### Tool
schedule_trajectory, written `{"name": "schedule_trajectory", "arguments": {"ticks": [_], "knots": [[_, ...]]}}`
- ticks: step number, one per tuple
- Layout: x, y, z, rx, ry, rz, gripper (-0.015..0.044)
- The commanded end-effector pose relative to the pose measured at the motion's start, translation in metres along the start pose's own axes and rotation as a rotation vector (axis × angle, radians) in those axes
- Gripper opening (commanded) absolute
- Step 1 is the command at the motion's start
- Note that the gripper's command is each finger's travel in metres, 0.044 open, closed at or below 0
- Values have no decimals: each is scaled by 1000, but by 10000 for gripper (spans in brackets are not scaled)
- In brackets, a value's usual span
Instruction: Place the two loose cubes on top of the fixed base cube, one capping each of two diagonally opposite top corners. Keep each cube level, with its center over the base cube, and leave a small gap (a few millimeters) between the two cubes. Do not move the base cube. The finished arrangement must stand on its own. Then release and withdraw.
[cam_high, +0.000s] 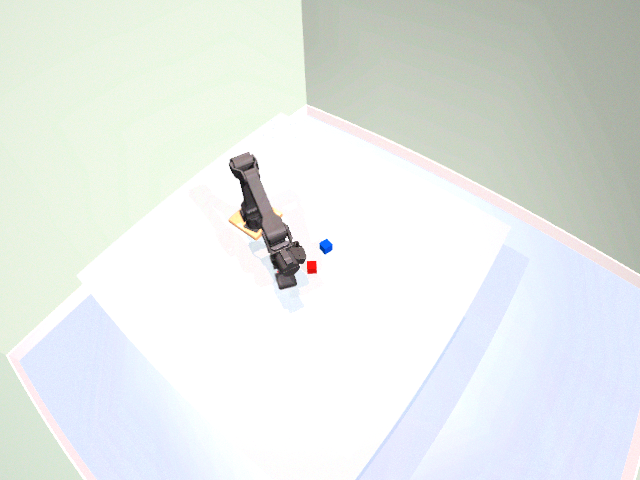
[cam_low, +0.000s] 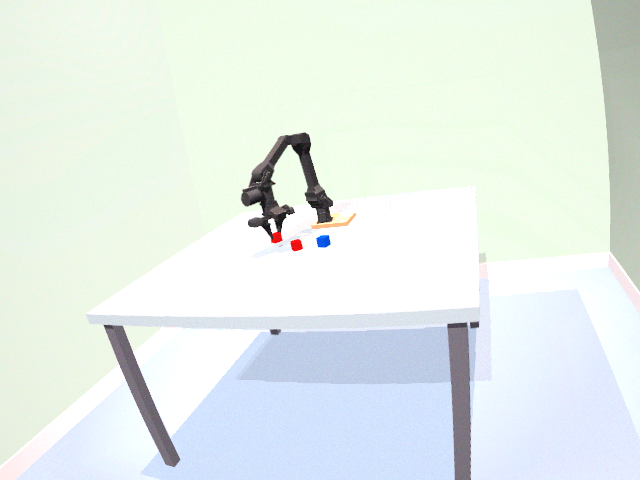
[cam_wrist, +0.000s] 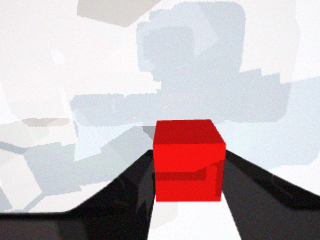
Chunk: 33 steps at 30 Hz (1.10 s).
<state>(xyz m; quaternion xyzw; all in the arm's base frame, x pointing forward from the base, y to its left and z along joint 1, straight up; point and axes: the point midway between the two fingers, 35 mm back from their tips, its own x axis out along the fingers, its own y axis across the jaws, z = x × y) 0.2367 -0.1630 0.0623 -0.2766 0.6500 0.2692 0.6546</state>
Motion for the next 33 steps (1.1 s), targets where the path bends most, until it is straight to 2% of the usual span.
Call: {"name": "schedule_trajectory", "arguments": {"ticks": [1,23,33], "knots": [[-14,-3,0,3,3,-12,105],[-84,3,-1,3,3,-12,105],[-83,6,17,168,0,-11,105]]}}
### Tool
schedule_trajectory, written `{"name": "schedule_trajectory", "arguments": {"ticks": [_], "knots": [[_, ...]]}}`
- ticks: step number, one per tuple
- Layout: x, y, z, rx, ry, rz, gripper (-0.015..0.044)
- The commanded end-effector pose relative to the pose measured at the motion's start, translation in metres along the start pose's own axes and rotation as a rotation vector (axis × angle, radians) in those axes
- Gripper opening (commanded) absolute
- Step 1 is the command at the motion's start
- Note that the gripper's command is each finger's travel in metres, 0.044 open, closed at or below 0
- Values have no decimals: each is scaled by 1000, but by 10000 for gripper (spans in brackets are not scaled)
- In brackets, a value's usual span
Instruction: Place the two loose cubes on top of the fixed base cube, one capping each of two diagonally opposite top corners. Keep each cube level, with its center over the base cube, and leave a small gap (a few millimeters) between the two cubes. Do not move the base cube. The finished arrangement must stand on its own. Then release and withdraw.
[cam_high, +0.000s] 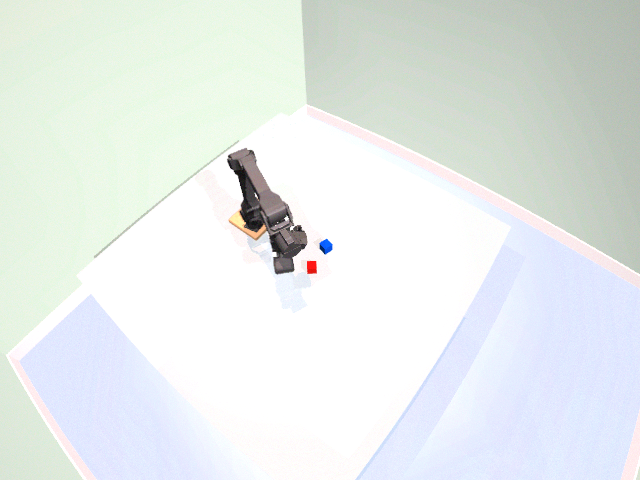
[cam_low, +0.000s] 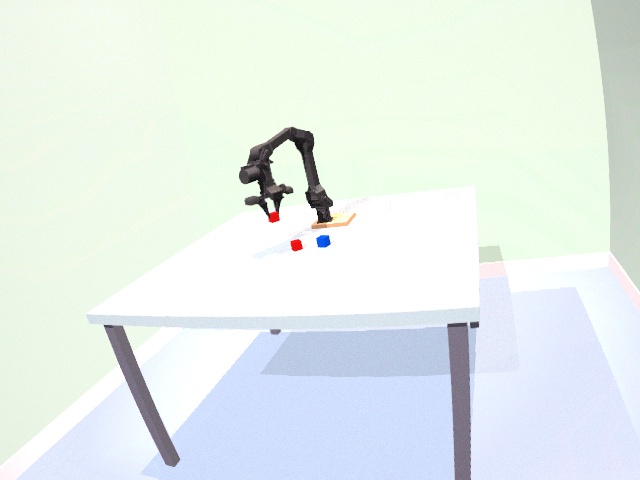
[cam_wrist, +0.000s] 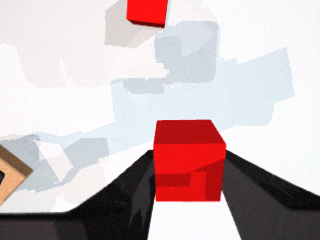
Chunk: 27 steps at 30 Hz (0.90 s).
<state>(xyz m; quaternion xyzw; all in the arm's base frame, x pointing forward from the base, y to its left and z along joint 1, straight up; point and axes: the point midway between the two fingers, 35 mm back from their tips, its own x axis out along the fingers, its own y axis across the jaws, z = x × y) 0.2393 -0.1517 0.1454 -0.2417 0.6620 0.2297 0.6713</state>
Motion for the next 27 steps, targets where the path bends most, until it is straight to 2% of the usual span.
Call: {"name": "schedule_trajectory", "arguments": {"ticks": [1,27], "knots": [[1,2,9,81,2,-2,105],[15,30,75,742,-5,8,105]]}}
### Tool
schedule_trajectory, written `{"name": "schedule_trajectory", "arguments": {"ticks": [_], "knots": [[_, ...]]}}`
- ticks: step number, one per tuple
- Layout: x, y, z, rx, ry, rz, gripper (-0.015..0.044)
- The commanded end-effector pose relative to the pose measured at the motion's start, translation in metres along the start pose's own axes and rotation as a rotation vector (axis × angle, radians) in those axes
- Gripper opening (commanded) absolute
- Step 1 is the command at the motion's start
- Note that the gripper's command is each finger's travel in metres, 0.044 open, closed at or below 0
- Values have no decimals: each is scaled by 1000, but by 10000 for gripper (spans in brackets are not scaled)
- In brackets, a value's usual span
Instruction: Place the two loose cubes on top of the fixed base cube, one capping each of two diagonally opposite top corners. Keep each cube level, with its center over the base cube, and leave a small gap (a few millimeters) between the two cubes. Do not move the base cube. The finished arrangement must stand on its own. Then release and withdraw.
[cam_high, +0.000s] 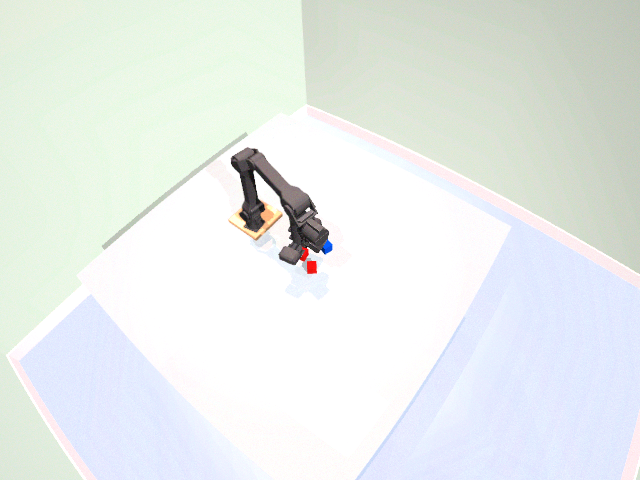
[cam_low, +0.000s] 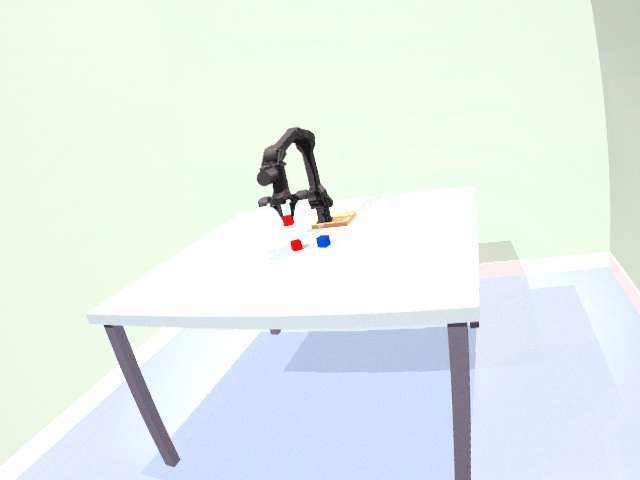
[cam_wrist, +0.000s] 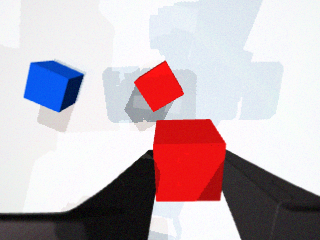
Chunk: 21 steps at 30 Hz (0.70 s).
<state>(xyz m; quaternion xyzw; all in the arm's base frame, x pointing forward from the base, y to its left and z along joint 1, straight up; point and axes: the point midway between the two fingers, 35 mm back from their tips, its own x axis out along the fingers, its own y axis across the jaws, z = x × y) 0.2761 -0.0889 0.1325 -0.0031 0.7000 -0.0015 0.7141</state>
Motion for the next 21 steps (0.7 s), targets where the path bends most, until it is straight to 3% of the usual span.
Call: {"name": "schedule_trajectory", "arguments": {"ticks": [1,21], "knots": [[3,10,4,90,0,4,105],[14,64,18,599,5,13,105]]}}
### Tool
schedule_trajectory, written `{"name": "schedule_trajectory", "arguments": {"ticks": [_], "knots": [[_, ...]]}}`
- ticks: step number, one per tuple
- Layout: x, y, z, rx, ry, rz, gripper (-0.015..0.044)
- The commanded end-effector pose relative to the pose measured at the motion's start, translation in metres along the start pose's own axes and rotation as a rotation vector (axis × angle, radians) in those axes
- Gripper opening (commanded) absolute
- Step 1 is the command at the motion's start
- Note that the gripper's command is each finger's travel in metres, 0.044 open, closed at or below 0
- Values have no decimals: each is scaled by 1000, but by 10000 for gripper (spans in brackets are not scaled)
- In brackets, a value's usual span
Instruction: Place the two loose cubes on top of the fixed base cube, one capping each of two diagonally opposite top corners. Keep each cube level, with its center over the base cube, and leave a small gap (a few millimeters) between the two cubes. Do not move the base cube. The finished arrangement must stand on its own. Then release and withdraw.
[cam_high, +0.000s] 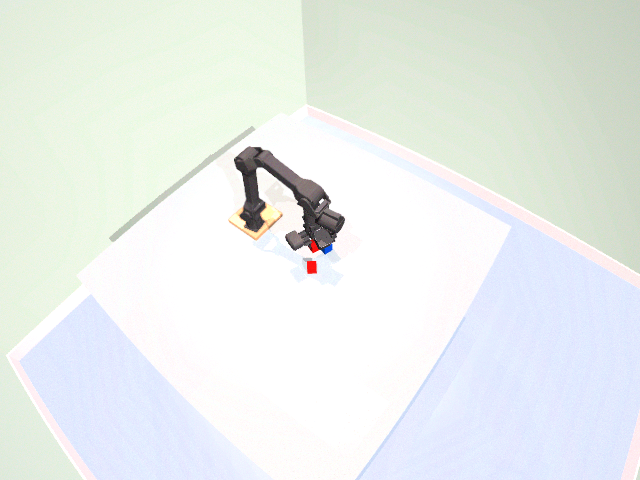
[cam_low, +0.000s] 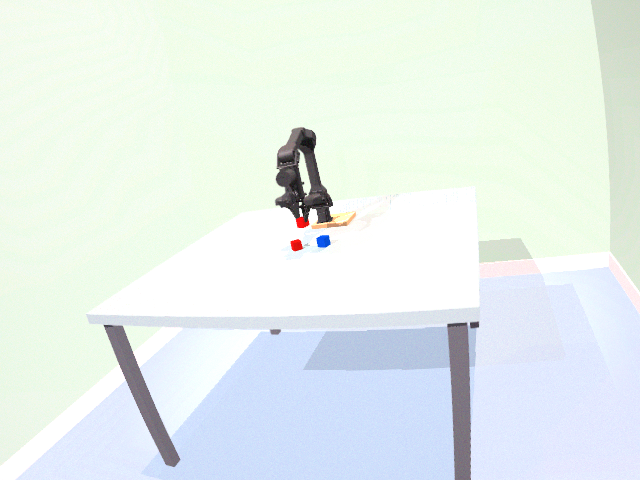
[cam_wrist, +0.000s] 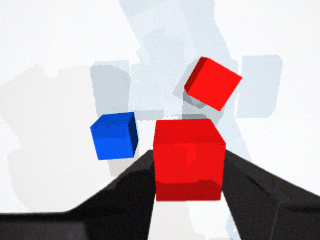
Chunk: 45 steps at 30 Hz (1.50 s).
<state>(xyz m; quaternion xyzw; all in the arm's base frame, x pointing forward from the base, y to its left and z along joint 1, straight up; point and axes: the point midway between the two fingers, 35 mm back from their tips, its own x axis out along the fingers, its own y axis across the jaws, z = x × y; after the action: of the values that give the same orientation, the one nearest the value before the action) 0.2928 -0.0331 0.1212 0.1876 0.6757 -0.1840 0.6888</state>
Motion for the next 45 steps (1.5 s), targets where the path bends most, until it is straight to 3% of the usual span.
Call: {"name": "schedule_trajectory", "arguments": {"ticks": [1,27,45], "knots": [[3,11,-4,90,4,6,105],[17,74,-37,746,1,4,105],[24,75,-38,766,1,4,105]]}}
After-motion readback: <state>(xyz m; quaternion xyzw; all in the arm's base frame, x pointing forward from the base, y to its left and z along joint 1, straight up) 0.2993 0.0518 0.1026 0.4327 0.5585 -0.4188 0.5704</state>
